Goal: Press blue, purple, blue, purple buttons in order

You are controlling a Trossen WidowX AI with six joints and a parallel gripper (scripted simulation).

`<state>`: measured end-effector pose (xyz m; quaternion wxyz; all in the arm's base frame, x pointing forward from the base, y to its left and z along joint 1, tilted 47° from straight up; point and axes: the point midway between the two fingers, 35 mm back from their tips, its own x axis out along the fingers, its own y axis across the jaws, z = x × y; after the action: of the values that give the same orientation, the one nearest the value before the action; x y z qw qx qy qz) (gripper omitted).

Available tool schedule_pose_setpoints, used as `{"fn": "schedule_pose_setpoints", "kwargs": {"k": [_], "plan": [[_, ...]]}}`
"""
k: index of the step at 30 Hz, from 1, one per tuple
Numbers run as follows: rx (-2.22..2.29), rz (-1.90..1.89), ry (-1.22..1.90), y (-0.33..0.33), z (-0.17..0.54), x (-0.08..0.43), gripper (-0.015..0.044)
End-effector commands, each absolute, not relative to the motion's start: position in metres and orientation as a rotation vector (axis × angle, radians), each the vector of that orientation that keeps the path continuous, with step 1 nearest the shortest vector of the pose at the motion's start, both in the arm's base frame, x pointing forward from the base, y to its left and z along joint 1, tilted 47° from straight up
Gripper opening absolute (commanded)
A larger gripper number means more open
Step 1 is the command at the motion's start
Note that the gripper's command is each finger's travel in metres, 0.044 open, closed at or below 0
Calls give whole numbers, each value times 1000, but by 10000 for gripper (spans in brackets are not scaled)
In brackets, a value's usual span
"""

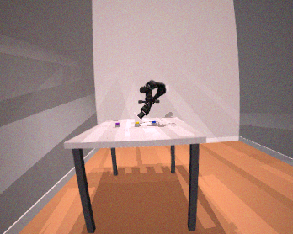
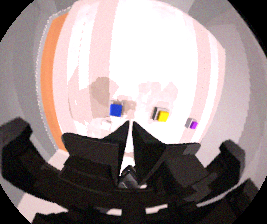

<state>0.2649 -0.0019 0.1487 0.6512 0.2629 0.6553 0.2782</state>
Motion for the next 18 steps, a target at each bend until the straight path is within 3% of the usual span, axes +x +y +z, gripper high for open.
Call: {"fn": "schedule_pose_setpoints", "kwargs": {"k": [1, 11, 18], "plan": [[591, 604, 1495, -55, 107, 280, 20], [588, 605, 1504, -170, -8, 261, 20], [606, 631, 1502, -210, -72, 226, 20]]}}
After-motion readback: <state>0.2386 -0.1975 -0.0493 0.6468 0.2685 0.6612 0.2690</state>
